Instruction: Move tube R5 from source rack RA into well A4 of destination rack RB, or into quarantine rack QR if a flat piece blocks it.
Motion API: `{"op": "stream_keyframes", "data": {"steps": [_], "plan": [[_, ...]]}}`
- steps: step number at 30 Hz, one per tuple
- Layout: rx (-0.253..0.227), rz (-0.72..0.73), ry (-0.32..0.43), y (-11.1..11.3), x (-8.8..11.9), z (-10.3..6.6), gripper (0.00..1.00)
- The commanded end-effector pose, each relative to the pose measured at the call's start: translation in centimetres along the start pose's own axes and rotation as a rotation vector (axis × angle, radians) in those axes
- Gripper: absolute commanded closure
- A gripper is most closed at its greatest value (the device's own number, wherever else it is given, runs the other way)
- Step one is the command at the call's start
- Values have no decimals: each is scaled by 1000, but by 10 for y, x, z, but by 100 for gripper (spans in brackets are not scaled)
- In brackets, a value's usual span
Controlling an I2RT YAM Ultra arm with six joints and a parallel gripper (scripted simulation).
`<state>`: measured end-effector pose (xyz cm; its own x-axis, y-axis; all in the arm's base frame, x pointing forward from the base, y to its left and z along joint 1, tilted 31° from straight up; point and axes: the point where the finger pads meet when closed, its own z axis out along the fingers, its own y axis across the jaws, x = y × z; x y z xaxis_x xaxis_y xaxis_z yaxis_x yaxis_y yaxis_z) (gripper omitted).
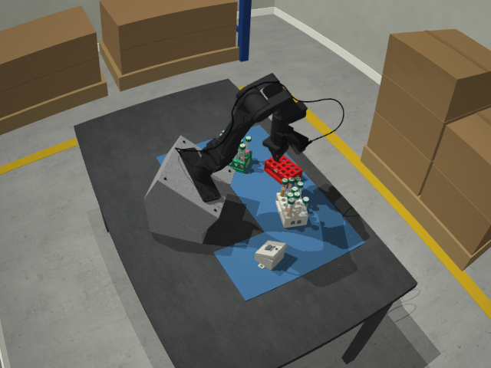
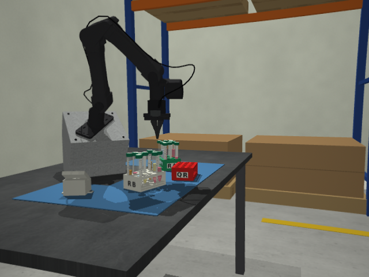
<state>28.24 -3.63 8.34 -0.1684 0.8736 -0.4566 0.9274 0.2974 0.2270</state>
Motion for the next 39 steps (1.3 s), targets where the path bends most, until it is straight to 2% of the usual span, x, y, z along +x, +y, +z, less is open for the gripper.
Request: {"op": "stream_keyframes", "data": {"steps": [1, 28, 29, 32, 34, 36, 39], "plan": [[-31, -19, -6, 4, -1, -8, 100], [-33, -18, -6, 4, -1, -9, 100], [-8, -10, 5, -7, -4, -3, 100], [-8, -10, 4, -12, -14, -3, 100], [-30, 0, -2, -9, -25, -6, 100], [-14, -7, 2, -19, -28, -3, 100], [-25, -3, -2, -20, -41, -5, 100]]}}
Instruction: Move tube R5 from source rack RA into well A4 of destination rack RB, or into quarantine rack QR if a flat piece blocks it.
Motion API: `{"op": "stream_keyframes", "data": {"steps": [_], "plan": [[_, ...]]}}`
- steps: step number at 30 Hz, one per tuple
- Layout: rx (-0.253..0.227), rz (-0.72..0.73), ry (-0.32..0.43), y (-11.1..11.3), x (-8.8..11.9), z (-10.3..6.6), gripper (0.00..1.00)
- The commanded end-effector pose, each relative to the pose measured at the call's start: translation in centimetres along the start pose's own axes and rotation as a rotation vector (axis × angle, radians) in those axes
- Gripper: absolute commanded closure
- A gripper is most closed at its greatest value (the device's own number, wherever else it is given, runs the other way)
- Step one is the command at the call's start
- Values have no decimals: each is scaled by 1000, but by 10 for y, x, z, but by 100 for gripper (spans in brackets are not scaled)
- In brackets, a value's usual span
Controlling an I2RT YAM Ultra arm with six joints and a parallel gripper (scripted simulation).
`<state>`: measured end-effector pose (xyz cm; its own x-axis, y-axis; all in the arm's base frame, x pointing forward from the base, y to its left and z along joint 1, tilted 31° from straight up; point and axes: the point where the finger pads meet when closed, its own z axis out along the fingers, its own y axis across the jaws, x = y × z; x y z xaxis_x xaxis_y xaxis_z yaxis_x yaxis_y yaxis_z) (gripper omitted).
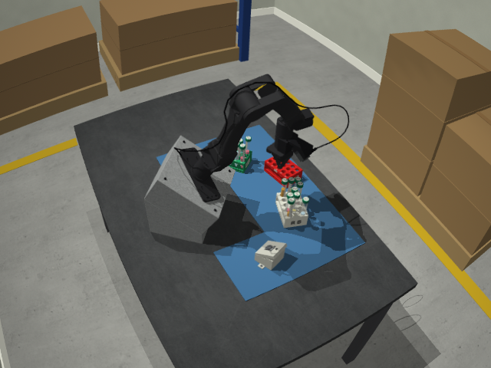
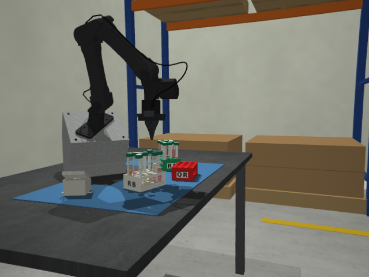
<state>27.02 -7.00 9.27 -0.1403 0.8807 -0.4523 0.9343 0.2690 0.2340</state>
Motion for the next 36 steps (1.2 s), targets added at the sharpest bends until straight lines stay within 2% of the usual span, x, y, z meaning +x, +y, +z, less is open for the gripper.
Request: {"op": "stream_keyframes", "data": {"steps": [1, 3, 36], "plan": [[-35, -31, -1, -2, -14, -7, 100], [-32, -33, 0, -6, -19, -6, 100], [-32, -40, -8, -5, -19, -7, 100]]}}
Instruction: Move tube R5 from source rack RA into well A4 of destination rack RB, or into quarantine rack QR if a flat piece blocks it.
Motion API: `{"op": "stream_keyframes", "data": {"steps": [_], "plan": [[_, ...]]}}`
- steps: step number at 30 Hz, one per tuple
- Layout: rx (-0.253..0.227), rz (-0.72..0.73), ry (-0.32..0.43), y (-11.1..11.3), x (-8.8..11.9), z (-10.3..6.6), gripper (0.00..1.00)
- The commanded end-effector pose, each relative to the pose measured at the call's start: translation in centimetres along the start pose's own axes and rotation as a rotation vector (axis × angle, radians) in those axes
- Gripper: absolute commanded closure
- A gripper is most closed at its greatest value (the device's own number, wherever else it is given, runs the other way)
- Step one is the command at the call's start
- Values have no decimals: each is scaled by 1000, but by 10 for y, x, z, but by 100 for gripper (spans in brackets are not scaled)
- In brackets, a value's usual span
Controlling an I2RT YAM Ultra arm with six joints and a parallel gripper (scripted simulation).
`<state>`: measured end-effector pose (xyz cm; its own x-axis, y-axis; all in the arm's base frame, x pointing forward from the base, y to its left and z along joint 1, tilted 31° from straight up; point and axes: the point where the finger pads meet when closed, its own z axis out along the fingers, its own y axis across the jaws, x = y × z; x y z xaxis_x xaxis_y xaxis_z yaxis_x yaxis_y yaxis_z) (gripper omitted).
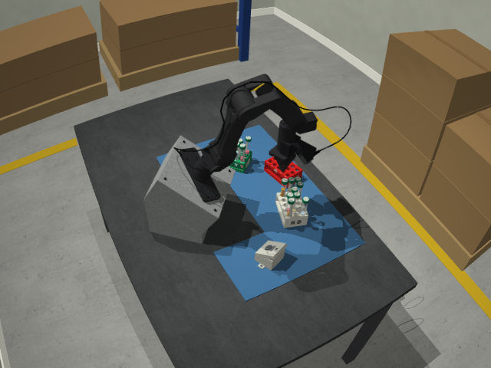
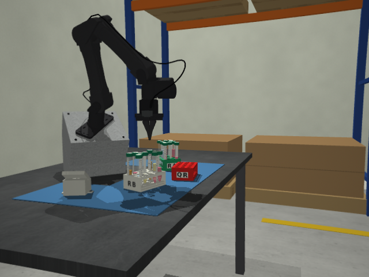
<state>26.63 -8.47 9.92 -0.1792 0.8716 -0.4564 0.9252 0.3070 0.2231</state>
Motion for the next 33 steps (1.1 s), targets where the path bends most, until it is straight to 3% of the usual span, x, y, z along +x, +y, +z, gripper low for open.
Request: {"op": "stream_keyframes", "data": {"steps": [1, 7, 12, 14, 22, 33], "plan": [[-23, 0, -14, 1, -3, -6, 100], [-14, 3, -2, -6, -4, -2, 100], [-33, 10, -15, -13, -24, -6, 100], [-16, 4, -5, -23, -25, -3, 100], [-28, 7, -16, -34, -47, -6, 100], [-25, 2, -22, -33, -47, -7, 100]]}}
